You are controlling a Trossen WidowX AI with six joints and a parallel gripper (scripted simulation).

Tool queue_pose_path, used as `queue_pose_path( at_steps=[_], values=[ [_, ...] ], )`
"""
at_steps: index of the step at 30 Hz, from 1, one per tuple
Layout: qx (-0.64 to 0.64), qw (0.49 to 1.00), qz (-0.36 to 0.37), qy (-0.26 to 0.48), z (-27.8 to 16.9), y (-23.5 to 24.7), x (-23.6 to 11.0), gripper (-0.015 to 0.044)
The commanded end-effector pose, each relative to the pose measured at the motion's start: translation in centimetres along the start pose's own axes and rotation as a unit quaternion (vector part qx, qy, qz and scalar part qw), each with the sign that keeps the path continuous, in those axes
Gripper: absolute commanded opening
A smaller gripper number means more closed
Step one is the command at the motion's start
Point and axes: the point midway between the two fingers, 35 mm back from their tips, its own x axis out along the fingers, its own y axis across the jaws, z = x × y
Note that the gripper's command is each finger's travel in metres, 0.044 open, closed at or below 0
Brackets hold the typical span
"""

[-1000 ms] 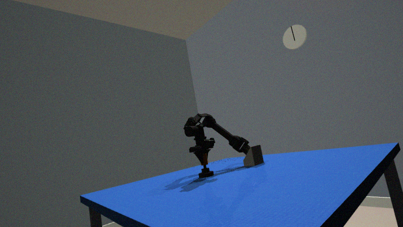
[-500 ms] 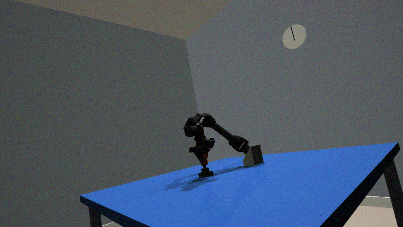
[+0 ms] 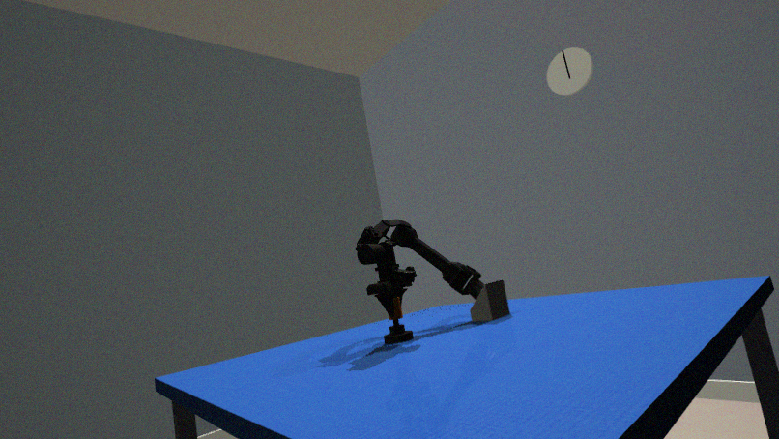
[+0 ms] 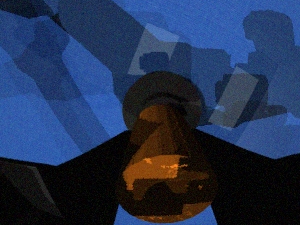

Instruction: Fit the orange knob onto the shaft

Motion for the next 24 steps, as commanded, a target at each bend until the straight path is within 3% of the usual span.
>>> queue_pose_path(
  at_steps=[1, 24],
  values=[
    [-0.049, 0.999, -0.003, 0.001, -0.08, -0.19, -0.31, 0.0],
    [-0.092, 0.996, -0.003, 0.001, -0.1, -0.5, 0.19, 0.0]
  ],
)
